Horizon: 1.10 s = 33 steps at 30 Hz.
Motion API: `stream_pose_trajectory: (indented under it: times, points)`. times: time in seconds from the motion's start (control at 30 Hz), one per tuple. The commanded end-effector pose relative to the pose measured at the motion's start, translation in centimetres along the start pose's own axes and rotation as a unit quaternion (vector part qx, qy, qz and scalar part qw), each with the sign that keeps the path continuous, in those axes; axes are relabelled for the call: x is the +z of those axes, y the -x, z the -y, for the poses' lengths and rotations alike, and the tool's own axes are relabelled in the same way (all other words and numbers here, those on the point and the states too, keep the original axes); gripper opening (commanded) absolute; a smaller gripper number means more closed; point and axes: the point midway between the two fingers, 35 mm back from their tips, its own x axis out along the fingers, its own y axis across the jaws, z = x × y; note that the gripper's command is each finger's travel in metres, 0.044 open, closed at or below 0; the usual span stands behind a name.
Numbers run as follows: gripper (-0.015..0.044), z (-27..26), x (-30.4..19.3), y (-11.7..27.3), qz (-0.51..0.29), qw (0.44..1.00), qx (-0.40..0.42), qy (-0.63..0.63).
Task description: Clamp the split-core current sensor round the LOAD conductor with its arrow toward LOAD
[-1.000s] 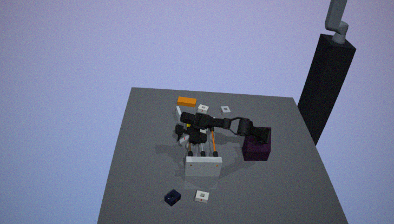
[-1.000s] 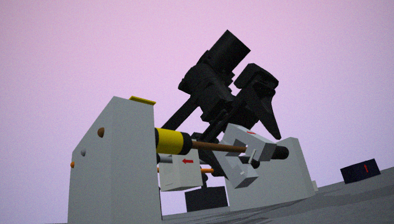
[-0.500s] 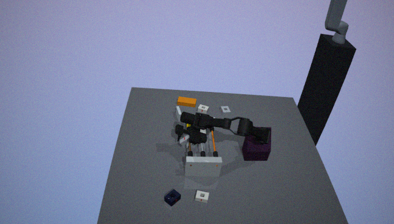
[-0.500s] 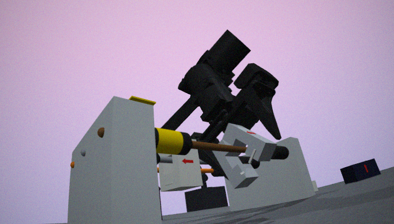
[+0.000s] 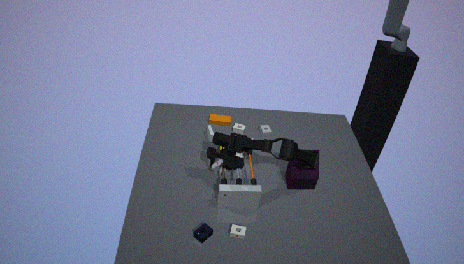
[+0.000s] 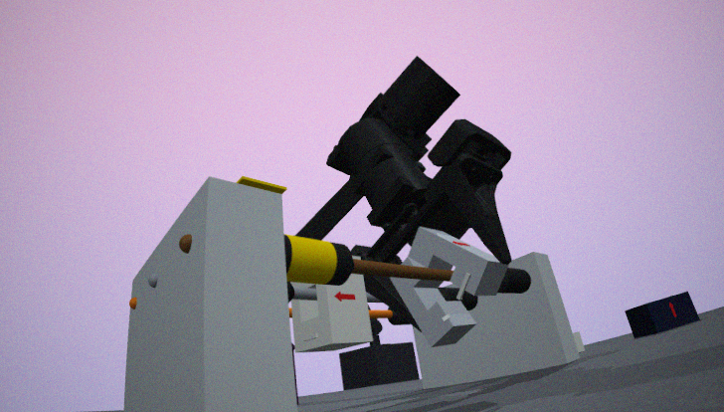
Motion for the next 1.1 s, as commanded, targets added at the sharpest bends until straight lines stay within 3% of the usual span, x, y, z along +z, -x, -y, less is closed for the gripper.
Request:
stream_pose_trajectory:
  times: [0.0, 0.5, 0.87, 1.07]
  points:
    - [0.0387, 0.24, 0.01, 0.06, 0.000, 1.000, -0.004, 0.003]
    - [0.0287, 0.24, 0.01, 0.06, 0.000, 1.000, -0.004, 0.003]
    - [0.0000, 0.24, 0.01, 0.06, 0.000, 1.000, -0.004, 0.003]
    - [0.0000, 0.24, 0.01, 0.06, 0.000, 1.000, -0.004, 0.003]
